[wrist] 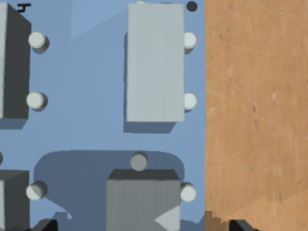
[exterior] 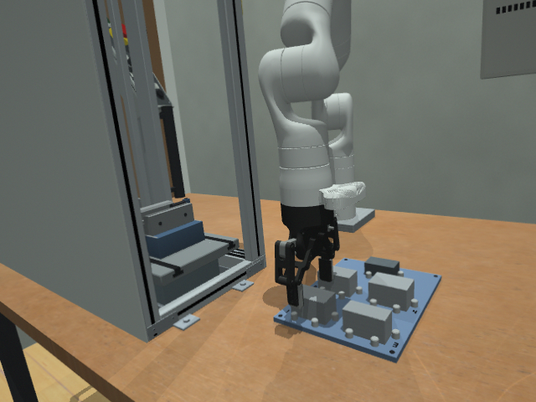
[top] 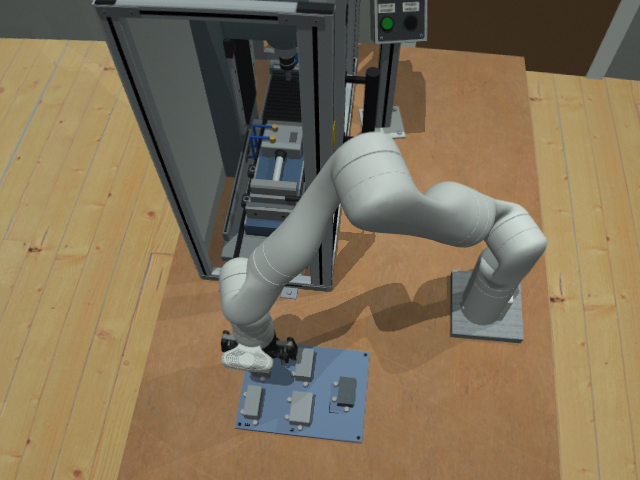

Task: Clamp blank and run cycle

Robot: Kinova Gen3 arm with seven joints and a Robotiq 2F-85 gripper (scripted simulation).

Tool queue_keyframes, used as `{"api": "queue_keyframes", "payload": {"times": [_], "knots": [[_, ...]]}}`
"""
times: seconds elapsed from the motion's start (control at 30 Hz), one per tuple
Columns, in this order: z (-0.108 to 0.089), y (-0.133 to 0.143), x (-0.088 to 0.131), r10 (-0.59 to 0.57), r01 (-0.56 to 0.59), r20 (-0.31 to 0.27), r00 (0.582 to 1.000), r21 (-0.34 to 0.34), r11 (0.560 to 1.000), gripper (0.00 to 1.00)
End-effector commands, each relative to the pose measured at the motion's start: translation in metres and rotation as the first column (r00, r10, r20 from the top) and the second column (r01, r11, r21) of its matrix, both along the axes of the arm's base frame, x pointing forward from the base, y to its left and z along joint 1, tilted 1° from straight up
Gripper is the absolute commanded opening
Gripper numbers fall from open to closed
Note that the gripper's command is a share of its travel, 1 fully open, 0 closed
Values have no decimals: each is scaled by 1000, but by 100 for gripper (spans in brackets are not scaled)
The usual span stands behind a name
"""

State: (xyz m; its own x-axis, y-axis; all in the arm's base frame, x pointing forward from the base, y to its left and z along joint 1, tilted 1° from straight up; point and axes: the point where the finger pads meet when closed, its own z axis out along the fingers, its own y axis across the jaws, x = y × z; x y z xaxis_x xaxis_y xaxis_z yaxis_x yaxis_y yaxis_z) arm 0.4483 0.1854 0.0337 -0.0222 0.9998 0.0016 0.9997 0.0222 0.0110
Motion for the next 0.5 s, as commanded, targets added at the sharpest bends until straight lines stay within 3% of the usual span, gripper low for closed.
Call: {"api": "queue_keyframes", "payload": {"times": [0.0, 0.07, 0.23, 0.47], "knots": [[1, 0, 1, 0, 0, 2, 1000, 1, 1000, 100], [1, 0, 1, 0, 0, 2, 1000, 1, 1000, 100], [51, 0, 0, 0, 0, 2, 1000, 1, 1000, 100], [51, 0, 0, 0, 0, 2, 1000, 1, 1000, 100]]}}
